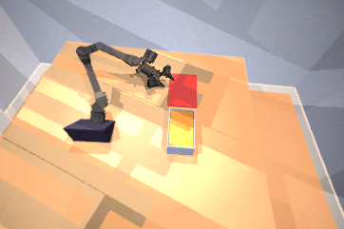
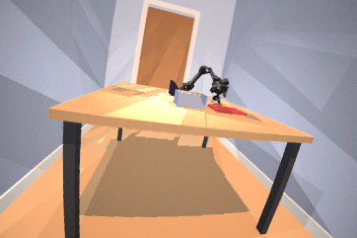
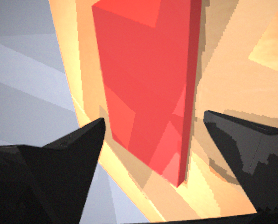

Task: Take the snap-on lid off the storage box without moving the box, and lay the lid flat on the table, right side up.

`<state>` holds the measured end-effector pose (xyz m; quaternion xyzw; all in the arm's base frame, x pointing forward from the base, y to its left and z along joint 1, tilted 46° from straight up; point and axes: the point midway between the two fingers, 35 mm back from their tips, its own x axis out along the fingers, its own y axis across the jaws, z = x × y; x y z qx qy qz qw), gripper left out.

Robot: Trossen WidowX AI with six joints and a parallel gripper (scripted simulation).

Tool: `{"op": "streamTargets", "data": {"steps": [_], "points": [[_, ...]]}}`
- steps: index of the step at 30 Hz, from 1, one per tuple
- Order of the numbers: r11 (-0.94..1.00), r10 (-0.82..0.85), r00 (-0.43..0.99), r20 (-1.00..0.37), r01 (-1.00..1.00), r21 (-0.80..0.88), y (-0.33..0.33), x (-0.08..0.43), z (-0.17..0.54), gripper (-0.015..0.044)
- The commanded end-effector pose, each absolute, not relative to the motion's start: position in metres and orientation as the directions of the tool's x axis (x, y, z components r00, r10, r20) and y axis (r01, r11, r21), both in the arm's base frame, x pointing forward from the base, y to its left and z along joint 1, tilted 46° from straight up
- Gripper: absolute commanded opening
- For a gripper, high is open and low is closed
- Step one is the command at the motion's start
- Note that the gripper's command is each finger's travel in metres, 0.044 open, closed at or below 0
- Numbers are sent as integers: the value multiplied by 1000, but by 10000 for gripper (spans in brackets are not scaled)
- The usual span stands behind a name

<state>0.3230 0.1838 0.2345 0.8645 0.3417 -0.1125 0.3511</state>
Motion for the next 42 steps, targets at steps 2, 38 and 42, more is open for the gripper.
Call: {"op": "streamTargets", "data": {"steps": [2, 38, 42], "points": [[-525, 510, 745, -429, 665, 531, 183, 313, 237, 440], [-525, 510, 744, -431, 666, 529, 168, 262, 247, 440], [-525, 510, 744, -432, 667, 529, 162, 259, 252, 440]]}}
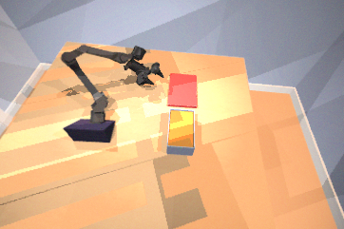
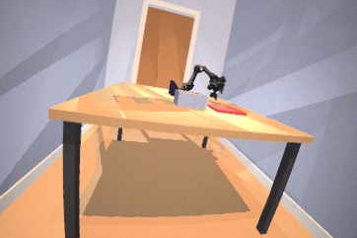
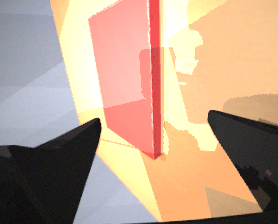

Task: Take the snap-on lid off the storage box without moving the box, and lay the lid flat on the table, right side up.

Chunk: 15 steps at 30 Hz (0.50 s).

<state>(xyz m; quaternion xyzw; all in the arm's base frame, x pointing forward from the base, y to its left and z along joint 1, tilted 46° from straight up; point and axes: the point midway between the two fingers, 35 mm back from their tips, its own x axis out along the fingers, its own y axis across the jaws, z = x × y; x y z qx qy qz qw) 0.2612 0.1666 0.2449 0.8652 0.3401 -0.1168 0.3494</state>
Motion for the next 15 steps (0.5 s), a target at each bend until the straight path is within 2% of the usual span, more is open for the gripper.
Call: {"op": "streamTargets", "data": {"steps": [1, 15], "points": [[-525, 510, 744, -432, 667, 529, 161, 258, 253, 440], [-524, 509, 744, -433, 667, 530, 141, 249, 270, 440]]}}
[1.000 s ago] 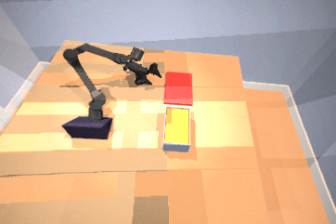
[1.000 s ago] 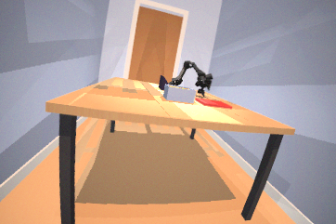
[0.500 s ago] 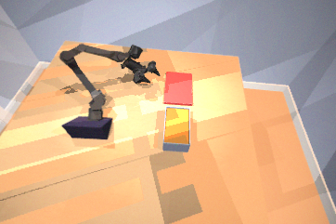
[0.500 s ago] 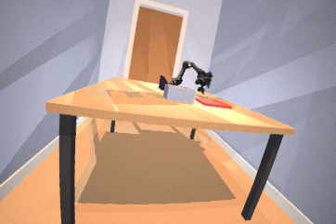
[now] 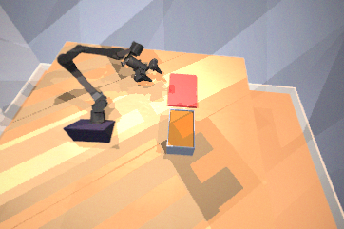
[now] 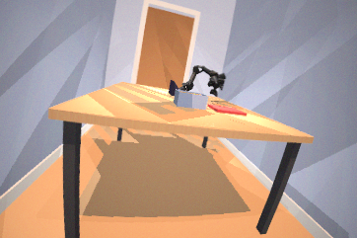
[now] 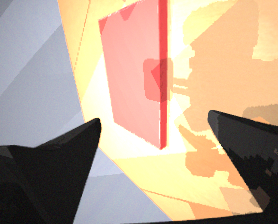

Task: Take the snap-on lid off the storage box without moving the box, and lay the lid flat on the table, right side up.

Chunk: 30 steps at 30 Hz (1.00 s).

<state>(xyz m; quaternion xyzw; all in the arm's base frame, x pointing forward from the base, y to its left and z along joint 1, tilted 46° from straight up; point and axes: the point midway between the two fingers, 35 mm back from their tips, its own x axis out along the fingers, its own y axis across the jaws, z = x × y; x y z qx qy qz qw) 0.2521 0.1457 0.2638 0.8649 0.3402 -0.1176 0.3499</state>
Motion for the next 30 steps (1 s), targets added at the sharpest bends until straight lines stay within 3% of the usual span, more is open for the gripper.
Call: {"op": "streamTargets", "data": {"steps": [1, 30], "points": [[-524, 509, 744, -433, 667, 530, 140, 249, 272, 440], [-523, 508, 743, -435, 667, 530, 125, 243, 282, 440]]}}
